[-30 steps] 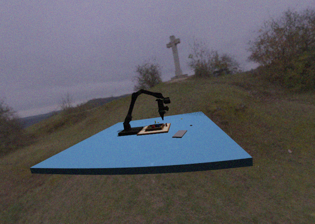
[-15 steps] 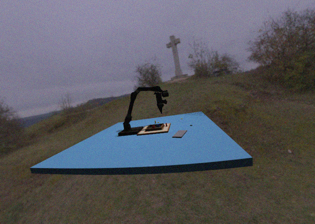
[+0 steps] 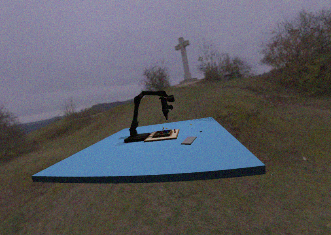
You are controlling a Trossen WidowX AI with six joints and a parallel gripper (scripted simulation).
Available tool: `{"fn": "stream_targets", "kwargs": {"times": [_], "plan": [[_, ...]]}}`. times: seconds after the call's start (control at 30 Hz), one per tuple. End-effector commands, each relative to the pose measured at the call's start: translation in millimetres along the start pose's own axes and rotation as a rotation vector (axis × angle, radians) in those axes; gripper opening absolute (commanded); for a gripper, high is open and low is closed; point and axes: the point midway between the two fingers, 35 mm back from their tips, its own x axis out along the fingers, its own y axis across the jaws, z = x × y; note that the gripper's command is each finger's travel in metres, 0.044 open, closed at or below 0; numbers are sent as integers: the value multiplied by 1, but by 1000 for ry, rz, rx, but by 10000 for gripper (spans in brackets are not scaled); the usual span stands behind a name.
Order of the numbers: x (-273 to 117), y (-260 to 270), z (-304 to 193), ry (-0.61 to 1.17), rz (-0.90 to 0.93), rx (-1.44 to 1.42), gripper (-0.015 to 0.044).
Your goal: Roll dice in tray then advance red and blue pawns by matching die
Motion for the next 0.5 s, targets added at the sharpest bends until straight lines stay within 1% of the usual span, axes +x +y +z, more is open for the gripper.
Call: {"fn": "stream_targets", "kwargs": {"times": [0.0,0.47], "plan": [[1,-5,-13,-6,-2,-4,0],[14,-18,-56,-3,-3,-4,0]]}}
